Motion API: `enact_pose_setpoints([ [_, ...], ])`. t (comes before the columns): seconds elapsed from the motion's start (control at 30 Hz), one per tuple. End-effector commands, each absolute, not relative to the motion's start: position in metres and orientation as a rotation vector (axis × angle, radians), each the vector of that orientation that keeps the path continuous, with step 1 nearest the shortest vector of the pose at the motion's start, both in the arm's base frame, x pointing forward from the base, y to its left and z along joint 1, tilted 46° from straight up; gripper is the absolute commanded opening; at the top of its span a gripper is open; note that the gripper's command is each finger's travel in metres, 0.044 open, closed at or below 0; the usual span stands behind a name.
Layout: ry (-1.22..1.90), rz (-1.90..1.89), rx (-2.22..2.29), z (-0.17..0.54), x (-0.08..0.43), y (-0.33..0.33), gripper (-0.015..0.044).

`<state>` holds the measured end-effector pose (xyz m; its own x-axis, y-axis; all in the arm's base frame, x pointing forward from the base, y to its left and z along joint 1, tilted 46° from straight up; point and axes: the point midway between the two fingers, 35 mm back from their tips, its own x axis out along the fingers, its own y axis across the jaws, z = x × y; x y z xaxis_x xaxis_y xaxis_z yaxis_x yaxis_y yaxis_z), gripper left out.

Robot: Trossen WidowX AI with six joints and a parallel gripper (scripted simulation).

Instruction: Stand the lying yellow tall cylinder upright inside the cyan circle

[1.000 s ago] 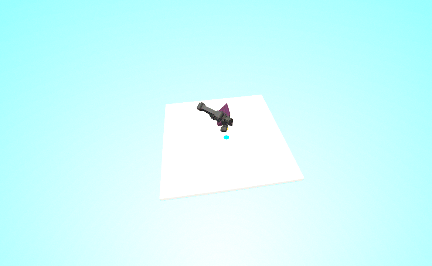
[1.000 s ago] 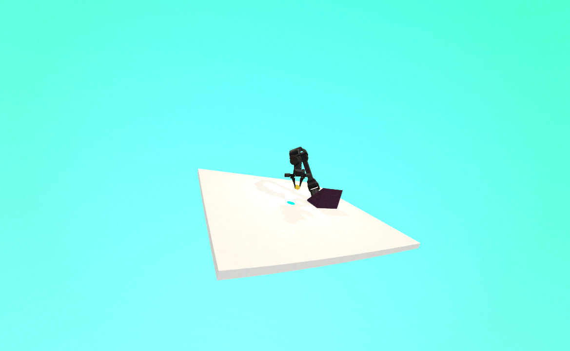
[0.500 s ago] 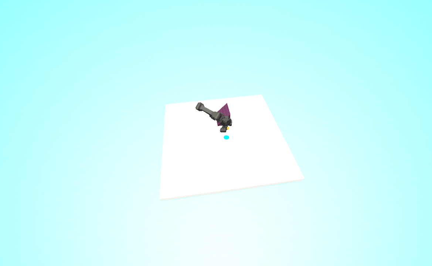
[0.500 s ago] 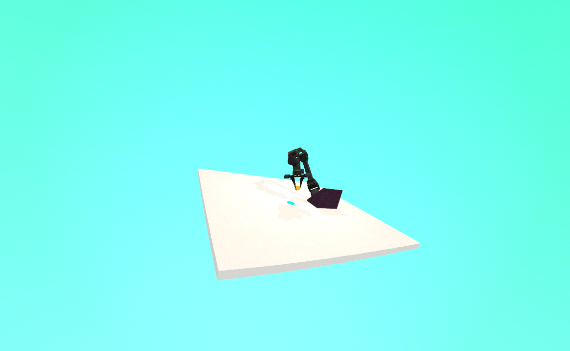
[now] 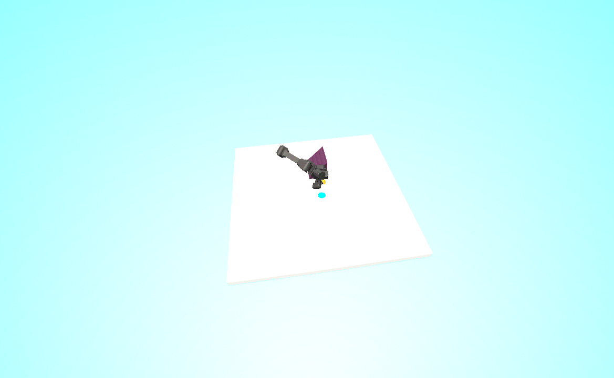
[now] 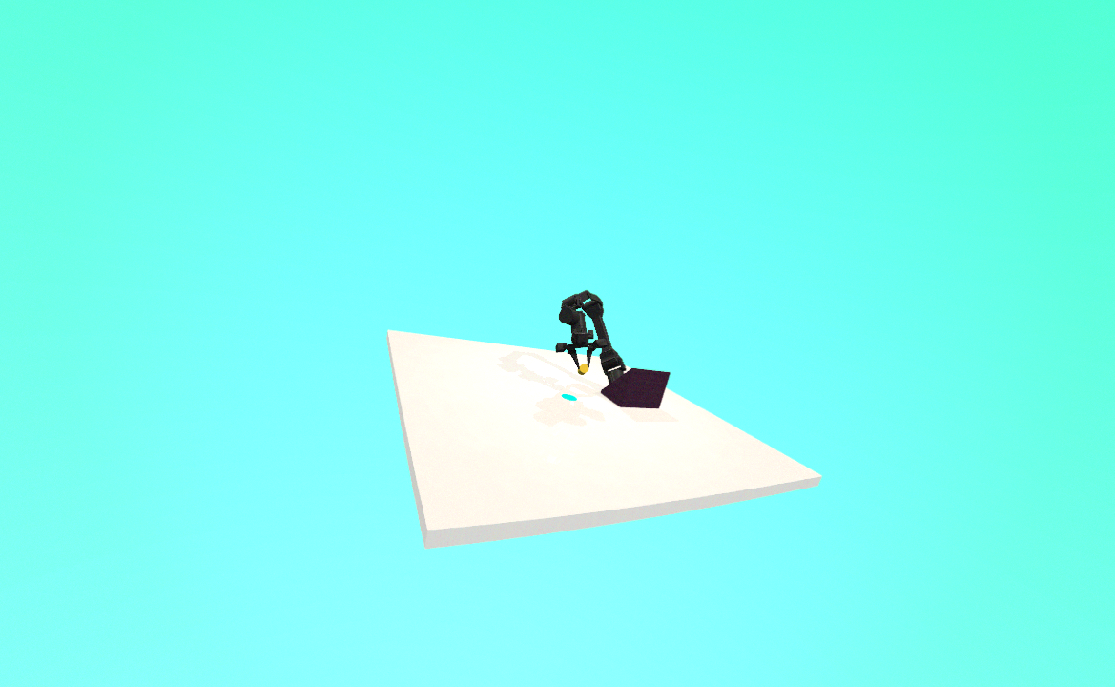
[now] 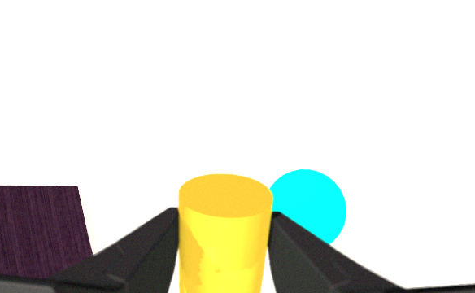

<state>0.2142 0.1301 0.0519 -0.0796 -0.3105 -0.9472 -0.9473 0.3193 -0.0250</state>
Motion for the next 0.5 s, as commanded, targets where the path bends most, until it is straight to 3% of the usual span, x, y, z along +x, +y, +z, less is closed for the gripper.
enact_pose_setpoints([
  [0.0, 1.573, 0.837, -1.142, 0.0533, 0.2136, 0.1303, 0.0105],
  [0.47, 1.512, 0.907, -1.067, 0.0522, 0.2128, 0.1290, 0.0105],
])
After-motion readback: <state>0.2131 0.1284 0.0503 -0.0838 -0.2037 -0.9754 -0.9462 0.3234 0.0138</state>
